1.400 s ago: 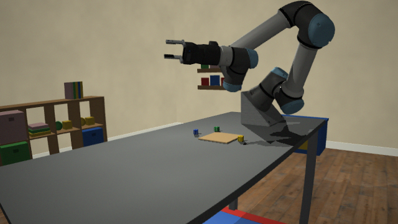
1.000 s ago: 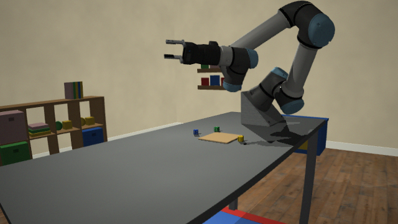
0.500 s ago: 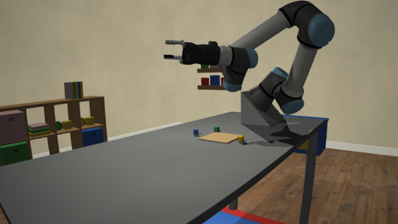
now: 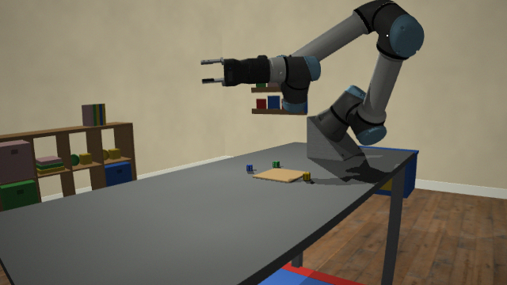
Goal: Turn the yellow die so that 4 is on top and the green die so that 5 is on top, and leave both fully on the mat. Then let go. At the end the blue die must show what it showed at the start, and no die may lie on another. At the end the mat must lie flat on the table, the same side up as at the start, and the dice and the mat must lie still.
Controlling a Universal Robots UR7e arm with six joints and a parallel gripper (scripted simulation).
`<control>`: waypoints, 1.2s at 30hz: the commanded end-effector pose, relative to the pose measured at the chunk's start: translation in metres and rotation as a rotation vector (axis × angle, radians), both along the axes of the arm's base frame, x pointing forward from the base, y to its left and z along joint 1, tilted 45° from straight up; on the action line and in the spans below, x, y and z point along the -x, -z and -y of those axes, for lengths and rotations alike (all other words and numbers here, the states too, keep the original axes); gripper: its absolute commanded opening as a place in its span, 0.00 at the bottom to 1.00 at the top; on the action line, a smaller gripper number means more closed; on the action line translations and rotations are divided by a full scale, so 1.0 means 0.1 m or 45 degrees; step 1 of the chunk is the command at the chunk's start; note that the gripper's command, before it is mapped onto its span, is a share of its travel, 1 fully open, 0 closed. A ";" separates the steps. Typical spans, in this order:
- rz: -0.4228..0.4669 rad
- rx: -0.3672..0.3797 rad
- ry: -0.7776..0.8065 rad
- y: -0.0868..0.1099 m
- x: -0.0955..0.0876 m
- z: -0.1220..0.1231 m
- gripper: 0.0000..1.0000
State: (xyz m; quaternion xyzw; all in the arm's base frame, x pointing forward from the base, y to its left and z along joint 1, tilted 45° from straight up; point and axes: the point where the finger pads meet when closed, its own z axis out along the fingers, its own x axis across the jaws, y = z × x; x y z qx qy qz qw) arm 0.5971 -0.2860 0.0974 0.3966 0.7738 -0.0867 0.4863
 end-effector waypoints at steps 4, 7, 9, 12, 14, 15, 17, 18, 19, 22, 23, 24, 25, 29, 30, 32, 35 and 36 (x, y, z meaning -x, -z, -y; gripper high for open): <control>-0.049 -0.293 0.136 0.48 0.14 0.09 1.00; -0.067 -0.399 0.194 0.64 0.20 0.11 1.00; -0.067 -0.399 0.194 0.64 0.20 0.11 1.00; -0.095 -0.560 0.291 0.88 0.32 0.11 1.00; -0.106 -0.621 0.331 0.97 0.36 0.10 1.00; -0.108 -0.633 0.339 0.98 0.37 0.10 1.00; -0.119 -0.694 0.381 1.07 0.42 0.09 1.00; -0.130 -0.756 0.426 1.15 0.48 0.08 1.00; -0.130 -0.757 0.426 1.15 0.48 0.08 1.00; -0.153 -0.881 0.522 1.31 0.59 0.05 1.00; -0.153 -0.884 0.524 1.31 0.59 0.05 1.00; -0.164 -0.942 0.572 1.38 0.65 0.03 1.00; -0.164 -0.942 0.572 1.38 0.65 0.03 1.00; -0.190 -1.074 0.687 1.52 0.78 -0.03 1.00; -0.190 -1.076 0.689 1.52 0.78 -0.03 1.00; -0.203 -1.140 0.748 1.59 0.85 -0.06 1.00; -0.223 -1.239 0.846 1.68 0.95 -0.12 1.00; -0.229 -1.266 0.873 1.70 0.98 -0.14 1.00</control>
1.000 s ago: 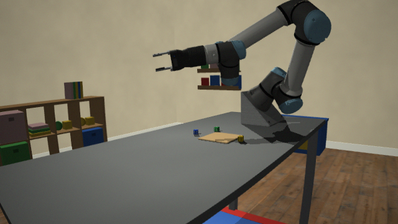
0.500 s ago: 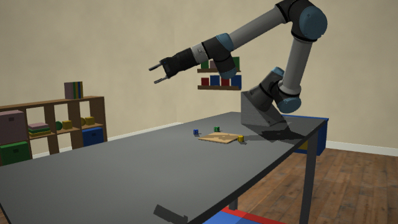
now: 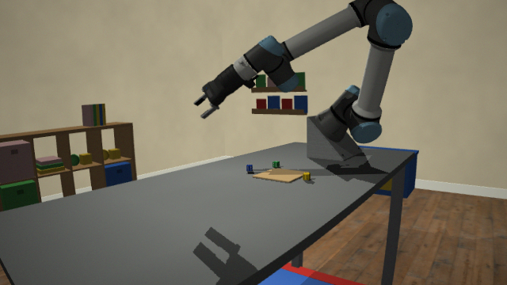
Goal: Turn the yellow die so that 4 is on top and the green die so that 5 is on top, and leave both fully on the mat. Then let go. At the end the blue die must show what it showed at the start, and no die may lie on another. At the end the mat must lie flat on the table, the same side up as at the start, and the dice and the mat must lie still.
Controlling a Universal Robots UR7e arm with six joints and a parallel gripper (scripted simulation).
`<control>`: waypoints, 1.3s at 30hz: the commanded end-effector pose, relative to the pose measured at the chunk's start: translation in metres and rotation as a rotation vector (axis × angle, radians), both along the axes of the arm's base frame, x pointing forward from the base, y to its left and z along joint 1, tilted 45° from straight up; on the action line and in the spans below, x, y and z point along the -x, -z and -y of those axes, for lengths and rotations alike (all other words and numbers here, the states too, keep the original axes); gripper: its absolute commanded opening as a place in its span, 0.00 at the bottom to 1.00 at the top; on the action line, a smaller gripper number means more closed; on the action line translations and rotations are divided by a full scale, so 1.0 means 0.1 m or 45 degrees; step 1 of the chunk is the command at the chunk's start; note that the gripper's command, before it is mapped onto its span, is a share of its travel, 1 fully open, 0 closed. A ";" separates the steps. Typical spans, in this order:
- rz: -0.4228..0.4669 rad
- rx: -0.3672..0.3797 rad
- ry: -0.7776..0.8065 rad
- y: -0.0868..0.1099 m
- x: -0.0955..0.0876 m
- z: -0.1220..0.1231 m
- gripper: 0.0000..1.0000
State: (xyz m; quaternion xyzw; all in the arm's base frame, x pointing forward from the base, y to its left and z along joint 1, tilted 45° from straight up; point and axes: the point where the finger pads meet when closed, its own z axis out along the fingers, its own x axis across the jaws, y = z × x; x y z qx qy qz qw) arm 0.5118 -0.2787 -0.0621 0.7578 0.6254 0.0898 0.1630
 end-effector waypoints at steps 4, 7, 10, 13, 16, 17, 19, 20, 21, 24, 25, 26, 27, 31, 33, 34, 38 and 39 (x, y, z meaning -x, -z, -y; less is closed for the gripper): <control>-0.088 -0.245 0.236 0.19 0.26 -0.15 1.00; -0.088 -0.247 0.238 0.19 0.26 -0.15 1.00; -0.140 -0.369 0.364 0.26 0.39 -0.25 1.00; -0.183 -0.461 0.464 0.30 0.49 -0.33 1.00; -0.223 -0.541 0.554 0.33 0.57 -0.40 1.00; -0.237 -0.568 0.586 0.33 0.60 -0.42 1.00; -0.266 -0.622 0.649 0.34 0.65 -0.47 1.00; -0.281 -0.648 0.681 0.34 0.68 -0.50 1.00; -0.296 -0.673 0.712 0.34 0.71 -0.52 1.00; -0.311 -0.699 0.743 0.34 0.73 -0.55 1.00; -0.341 -0.748 0.805 0.34 0.78 -0.60 1.00; -0.369 -0.791 0.859 0.33 0.82 -0.64 1.00; -0.372 -0.795 0.865 0.33 0.82 -0.65 1.00; -0.433 -0.884 0.982 0.31 0.91 -0.74 1.00; -0.463 -0.925 1.038 0.29 0.94 -0.78 1.00; -0.493 -0.964 1.093 0.28 0.98 -0.82 1.00; -0.552 -1.036 1.196 0.24 1.03 -0.90 1.00; -0.580 -1.069 1.244 0.21 1.06 -0.93 1.00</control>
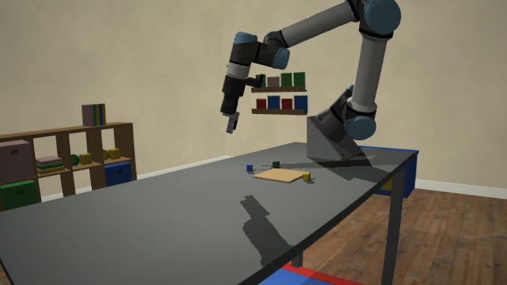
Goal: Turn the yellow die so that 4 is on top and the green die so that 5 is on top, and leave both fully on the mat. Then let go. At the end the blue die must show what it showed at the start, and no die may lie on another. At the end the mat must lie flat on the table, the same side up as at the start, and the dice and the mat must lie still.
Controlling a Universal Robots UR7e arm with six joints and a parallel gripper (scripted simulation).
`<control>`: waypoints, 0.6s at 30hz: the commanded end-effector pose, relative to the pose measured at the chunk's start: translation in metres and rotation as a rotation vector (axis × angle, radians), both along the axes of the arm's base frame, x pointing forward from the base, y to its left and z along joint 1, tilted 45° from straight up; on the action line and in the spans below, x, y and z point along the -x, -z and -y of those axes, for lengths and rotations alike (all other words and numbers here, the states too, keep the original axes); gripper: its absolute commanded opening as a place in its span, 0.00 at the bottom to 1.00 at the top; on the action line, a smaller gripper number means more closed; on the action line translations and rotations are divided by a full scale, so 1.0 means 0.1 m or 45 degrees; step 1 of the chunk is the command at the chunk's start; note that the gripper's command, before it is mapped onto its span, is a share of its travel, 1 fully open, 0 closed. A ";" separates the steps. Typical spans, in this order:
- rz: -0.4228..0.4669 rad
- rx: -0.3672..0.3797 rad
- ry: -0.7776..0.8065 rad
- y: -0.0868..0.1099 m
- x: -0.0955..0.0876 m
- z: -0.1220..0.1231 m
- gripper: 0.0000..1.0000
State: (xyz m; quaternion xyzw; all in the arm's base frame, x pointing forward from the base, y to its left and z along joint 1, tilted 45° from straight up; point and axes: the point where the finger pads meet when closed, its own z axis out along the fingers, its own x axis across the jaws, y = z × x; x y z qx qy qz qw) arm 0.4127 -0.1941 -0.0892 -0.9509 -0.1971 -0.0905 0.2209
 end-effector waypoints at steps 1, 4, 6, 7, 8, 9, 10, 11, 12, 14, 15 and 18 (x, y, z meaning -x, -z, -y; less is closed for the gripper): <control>-0.078 -0.098 0.118 -0.06 0.07 -0.09 1.00; -0.135 -0.166 0.199 -0.10 0.11 -0.15 1.00; -0.183 -0.220 0.262 -0.14 0.15 -0.20 1.00; -0.188 -0.227 0.270 -0.15 0.15 -0.20 1.00; -0.213 -0.254 0.302 -0.17 0.17 -0.23 1.00; -0.236 -0.279 0.331 -0.19 0.18 -0.25 1.00; -0.257 -0.302 0.358 -0.21 0.19 -0.27 1.00; -0.277 -0.323 0.383 -0.23 0.20 -0.28 1.00; -0.295 -0.343 0.405 -0.25 0.21 -0.30 1.00; -0.327 -0.375 0.443 -0.28 0.23 -0.32 1.00; -0.340 -0.389 0.458 -0.29 0.23 -0.33 1.00; -0.362 -0.411 0.483 -0.32 0.24 -0.35 1.00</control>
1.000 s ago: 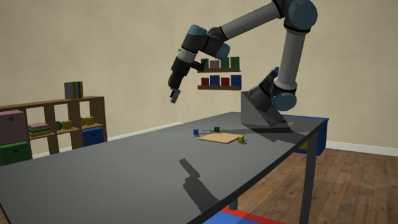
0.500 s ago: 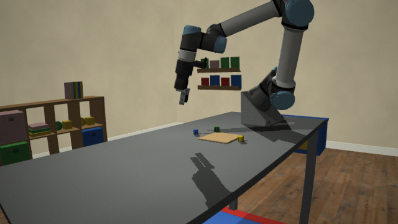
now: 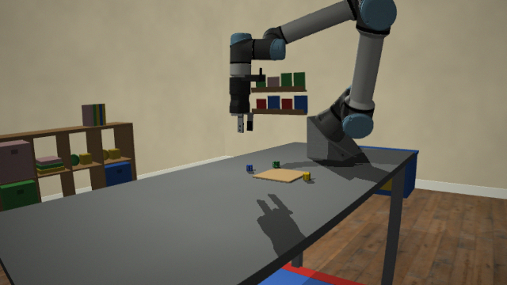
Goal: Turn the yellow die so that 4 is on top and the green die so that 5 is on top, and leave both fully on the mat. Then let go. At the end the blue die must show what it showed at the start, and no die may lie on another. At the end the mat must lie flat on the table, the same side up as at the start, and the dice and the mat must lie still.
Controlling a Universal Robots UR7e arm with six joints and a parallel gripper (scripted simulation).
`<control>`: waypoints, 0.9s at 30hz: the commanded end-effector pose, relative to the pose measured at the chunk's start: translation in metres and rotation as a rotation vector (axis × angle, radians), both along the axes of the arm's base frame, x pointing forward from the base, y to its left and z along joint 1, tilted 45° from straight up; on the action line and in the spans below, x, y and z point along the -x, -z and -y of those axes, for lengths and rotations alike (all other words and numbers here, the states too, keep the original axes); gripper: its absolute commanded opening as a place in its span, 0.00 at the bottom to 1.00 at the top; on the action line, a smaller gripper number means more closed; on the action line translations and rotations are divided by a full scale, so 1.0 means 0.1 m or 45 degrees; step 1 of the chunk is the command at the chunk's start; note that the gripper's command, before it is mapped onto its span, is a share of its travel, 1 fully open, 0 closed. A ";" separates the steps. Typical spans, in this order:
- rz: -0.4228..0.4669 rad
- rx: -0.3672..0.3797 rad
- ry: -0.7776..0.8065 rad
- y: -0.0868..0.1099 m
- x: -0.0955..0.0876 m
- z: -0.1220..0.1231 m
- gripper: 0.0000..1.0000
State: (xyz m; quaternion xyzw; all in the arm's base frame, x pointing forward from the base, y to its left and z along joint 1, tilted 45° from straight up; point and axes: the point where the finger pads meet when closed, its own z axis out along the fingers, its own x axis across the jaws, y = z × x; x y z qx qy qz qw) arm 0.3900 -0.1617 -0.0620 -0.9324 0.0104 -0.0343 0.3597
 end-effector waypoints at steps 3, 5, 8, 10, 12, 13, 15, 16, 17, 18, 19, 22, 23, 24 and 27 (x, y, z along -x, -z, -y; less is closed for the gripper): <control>-0.055 -0.057 0.066 -0.06 0.02 -0.04 1.00; -0.065 -0.067 0.077 -0.07 0.03 -0.04 1.00; -0.071 -0.074 0.084 -0.08 0.03 -0.05 1.00; -0.072 -0.075 0.085 -0.08 0.03 -0.05 1.00; -0.072 -0.075 0.085 -0.08 0.03 -0.05 1.00; -0.072 -0.075 0.085 -0.08 0.03 -0.05 1.00; -0.072 -0.075 0.085 -0.08 0.03 -0.05 1.00; -0.072 -0.075 0.085 -0.08 0.03 -0.05 1.00; -0.072 -0.075 0.085 -0.08 0.03 -0.05 1.00; -0.072 -0.075 0.085 -0.08 0.03 -0.05 1.00; -0.072 -0.075 0.085 -0.08 0.03 -0.05 1.00; -0.072 -0.075 0.085 -0.08 0.03 -0.05 1.00; -0.072 -0.075 0.085 -0.08 0.03 -0.05 1.00; -0.072 -0.075 0.085 -0.08 0.03 -0.05 1.00; -0.072 -0.075 0.085 -0.04 0.03 -0.08 1.00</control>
